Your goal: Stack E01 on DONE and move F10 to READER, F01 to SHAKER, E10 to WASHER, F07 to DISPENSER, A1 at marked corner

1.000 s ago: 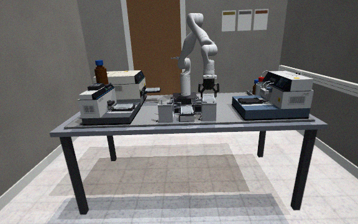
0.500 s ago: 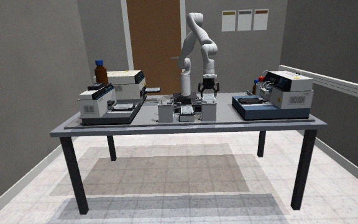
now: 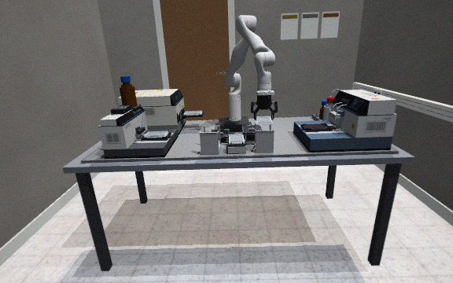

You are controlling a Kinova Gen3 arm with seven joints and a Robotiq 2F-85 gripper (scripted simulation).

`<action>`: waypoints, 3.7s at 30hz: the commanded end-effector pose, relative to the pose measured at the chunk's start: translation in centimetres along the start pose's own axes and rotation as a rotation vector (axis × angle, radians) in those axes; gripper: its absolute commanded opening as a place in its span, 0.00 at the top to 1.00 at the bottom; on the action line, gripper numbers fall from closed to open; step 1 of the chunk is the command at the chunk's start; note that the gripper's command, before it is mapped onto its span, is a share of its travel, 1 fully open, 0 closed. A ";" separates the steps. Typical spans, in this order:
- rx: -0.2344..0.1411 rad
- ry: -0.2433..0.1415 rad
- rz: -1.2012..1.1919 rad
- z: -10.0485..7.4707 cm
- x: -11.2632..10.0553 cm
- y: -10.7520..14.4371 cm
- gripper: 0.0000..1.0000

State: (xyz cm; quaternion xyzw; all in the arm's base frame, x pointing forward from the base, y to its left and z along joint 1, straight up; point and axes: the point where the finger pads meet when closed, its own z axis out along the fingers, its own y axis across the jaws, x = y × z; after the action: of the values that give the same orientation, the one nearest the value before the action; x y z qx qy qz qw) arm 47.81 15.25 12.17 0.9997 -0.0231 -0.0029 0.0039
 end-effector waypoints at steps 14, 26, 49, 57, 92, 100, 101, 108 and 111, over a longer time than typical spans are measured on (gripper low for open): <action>-0.001 0.006 0.004 -2.4 0.1 0.0 0.06; -0.001 0.006 0.004 -3.7 0.1 0.0 0.06; 0.001 0.005 0.001 -4.6 0.1 0.0 0.06; 0.001 0.005 0.001 -4.6 0.1 0.0 0.06; 0.006 0.010 0.116 -4.8 -1.4 -2.7 0.06; 0.006 0.009 0.209 -4.8 -2.6 -4.6 0.06; 0.007 0.009 0.221 -4.8 -2.8 -4.9 0.06; 0.007 0.008 0.291 -4.8 -3.8 -6.6 0.06; 0.005 0.009 0.313 -4.8 -4.1 -7.1 0.06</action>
State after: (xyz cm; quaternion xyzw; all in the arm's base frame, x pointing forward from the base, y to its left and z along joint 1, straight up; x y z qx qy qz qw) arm 44.31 21.60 16.69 0.9856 -0.1690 -0.0022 0.0043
